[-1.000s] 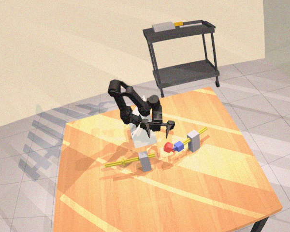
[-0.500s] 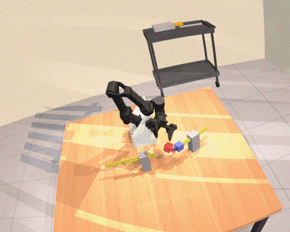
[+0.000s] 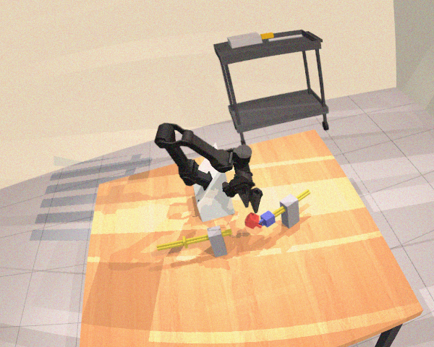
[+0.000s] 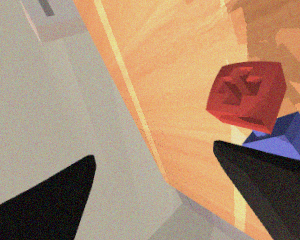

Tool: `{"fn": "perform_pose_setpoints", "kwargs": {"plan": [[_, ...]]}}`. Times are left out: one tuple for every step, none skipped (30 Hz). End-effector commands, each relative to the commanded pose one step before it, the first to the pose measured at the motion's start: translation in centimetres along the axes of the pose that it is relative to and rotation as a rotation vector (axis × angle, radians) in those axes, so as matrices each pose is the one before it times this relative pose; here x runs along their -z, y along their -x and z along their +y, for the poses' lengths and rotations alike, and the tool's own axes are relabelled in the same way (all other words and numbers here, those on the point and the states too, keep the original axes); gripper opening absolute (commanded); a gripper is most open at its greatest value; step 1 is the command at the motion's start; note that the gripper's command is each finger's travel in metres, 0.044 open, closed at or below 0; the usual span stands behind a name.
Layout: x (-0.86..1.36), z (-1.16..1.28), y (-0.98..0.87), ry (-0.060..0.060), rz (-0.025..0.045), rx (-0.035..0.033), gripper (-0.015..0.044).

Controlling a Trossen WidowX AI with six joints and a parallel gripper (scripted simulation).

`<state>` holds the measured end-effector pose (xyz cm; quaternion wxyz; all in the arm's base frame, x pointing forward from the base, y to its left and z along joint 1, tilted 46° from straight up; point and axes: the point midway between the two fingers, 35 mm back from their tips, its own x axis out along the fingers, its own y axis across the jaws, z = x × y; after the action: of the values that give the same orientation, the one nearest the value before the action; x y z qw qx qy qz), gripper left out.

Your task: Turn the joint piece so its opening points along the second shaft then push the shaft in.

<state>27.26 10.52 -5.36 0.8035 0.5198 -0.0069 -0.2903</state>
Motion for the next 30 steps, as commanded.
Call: {"fn": "perform_pose_setpoints", "kwargs": {"plan": [[0.484,0.135,-0.297,0.1181,0.0125,0.02785,0.044],[0.081,-0.024,-0.08,0.0339,0.00184,0.00767,0.044],[0.078,-0.02,-0.079,0.0339,0.00203,0.0077,0.044],[0.075,-0.017,-0.078,0.0338,0.00223,0.00772,0.044],[0.072,-0.014,-0.077,0.0338,0.00242,0.00773,0.044],[0.069,-0.011,-0.076,0.0337,0.00262,0.00774,0.044],[0.066,-0.009,-0.075,0.0337,0.00282,0.00775,0.044],[0.063,-0.006,-0.073,0.0336,0.00303,0.00774,0.044],[0.059,-0.004,-0.072,0.0336,0.00323,0.00774,0.044],[0.056,-0.002,-0.071,0.0335,0.00344,0.00772,0.044],[0.052,-0.001,-0.069,0.0335,0.00365,0.0077,0.044],[0.049,0.001,-0.068,0.0335,0.00386,0.00768,0.044],[0.045,0.002,-0.066,0.0334,0.00407,0.00765,0.044],[0.042,0.003,-0.065,0.0334,0.00428,0.00761,0.044],[0.038,0.003,-0.063,0.0333,0.00449,0.00756,0.044],[0.035,0.004,-0.062,0.0336,0.00476,0.0076,0.044],[0.031,0.004,-0.06,0.0336,0.00498,0.00754,0.044],[0.027,0.004,-0.059,0.0336,0.0052,0.00747,0.044],[0.024,0.003,-0.057,0.0335,0.00542,0.0074,0.044],[0.02,0.003,-0.055,0.0335,0.00564,0.00732,0.044],[0.017,0.002,-0.053,0.0334,0.00586,0.00723,0.044],[0.013,0.001,-0.051,0.0334,0.00607,0.00714,0.044],[0.01,-0.001,-0.049,0.0333,0.00629,0.00704,0.044],[0.0,0.0,-0.044,0.0332,0.00635,0.00682,0.044],[-0.003,-0.002,-0.042,0.0332,0.00657,0.00671,0.044],[-0.006,-0.005,-0.039,0.0331,0.00677,0.00659,0.044],[-0.008,-0.007,-0.037,0.0331,0.00698,0.00646,0.044],[-0.011,-0.01,-0.035,0.033,0.00719,0.00633,0.044],[-0.013,-0.012,-0.033,0.033,0.00739,0.00618,0.044],[-0.015,-0.015,-0.03,0.0329,0.00759,0.00604,0.044]]}}
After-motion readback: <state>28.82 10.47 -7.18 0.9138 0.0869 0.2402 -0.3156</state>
